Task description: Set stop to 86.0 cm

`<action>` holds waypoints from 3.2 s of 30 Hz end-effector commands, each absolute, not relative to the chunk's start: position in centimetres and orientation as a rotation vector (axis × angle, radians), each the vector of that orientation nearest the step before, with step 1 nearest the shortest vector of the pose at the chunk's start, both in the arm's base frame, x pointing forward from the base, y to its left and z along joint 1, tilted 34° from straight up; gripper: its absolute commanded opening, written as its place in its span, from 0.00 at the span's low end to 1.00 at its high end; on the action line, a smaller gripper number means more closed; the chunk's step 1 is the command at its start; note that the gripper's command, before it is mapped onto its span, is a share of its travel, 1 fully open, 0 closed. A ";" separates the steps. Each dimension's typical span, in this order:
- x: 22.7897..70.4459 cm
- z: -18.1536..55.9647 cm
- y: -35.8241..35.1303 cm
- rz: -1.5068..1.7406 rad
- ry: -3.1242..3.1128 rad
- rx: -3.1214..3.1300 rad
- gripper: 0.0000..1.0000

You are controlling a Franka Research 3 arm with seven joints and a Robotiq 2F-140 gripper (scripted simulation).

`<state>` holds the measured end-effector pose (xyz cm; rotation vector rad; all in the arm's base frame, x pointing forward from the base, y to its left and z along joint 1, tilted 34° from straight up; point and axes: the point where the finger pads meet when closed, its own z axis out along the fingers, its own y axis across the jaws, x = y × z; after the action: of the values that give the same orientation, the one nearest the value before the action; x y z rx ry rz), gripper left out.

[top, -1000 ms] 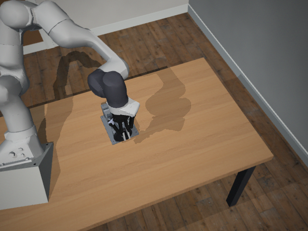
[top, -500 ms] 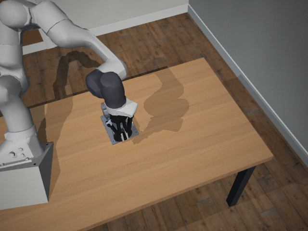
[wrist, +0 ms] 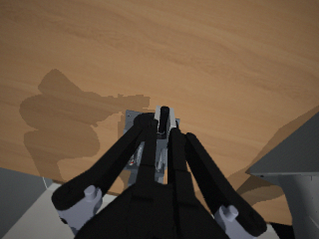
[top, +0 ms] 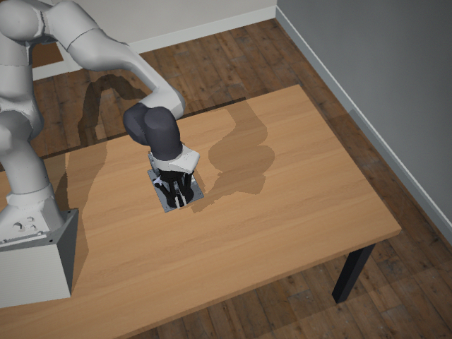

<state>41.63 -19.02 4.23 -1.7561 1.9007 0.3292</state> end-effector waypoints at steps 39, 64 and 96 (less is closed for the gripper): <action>39.9 2.2 -17.7 0.341 1.895 -1.761 0.04; 39.8 1.3 -17.1 0.341 1.895 -1.761 0.04; 39.9 0.8 -16.8 0.341 1.895 -1.761 0.04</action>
<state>39.81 -16.99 1.05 -1.7582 1.8971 0.3426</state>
